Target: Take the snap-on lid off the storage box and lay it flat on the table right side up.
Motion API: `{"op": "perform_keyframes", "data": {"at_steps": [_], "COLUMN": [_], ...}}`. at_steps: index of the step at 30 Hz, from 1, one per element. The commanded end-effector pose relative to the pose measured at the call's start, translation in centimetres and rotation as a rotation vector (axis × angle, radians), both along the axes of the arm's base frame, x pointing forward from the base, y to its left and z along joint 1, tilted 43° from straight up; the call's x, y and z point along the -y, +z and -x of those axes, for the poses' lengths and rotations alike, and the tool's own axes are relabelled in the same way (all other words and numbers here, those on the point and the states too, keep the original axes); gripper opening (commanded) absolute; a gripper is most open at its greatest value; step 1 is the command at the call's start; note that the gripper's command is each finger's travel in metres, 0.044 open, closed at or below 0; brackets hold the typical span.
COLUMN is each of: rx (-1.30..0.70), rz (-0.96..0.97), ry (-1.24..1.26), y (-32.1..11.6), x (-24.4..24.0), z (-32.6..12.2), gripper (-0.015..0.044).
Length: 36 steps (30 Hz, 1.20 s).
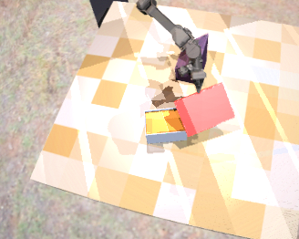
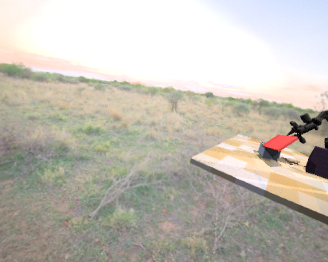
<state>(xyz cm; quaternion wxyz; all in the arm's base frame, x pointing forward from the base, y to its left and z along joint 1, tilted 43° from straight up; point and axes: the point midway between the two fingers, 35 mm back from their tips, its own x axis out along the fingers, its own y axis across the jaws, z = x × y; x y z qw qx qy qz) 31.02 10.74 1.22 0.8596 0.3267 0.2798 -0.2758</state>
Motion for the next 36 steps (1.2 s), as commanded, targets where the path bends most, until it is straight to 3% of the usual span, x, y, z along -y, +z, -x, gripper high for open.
{"op": "perform_keyframes", "data": {"at_steps": [1, 36], "rx": [0.008, 0.007], "rz": [-0.008, -0.012], "ry": [0.002, 0.002], "y": [-0.4, -4.7], "x": [-0.8, -5.9], "z": [0.2, 2.7], "gripper": [0.0000, 0.0000]}}
